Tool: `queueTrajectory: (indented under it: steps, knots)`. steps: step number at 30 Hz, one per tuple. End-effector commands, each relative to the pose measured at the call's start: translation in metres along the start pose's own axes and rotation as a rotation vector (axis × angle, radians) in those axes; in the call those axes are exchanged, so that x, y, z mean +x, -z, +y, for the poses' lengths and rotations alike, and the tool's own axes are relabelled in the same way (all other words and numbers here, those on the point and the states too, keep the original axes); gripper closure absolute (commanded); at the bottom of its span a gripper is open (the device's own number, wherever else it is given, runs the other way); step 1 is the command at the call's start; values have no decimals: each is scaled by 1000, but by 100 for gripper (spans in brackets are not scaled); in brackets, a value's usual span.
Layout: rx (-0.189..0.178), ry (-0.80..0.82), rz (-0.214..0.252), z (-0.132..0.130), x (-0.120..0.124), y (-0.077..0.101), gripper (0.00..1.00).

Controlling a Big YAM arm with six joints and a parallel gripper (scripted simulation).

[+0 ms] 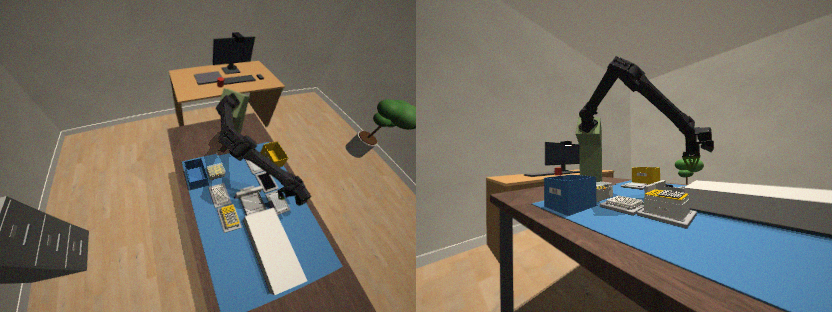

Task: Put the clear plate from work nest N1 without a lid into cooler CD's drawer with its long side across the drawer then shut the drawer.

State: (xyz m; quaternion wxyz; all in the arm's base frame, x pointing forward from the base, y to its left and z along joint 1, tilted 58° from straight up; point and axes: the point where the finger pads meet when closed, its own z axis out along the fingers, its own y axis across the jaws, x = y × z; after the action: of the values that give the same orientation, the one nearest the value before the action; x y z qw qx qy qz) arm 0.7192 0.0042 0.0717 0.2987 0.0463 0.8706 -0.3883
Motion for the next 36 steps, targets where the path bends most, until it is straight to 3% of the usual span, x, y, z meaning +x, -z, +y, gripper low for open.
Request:
queueTrajectory:
  steps: [1, 36]
  knots:
    - [10, -10, 5, -7, -4, -20, 0]
    - [11, -4, 9, -7, 1, -62, 0]
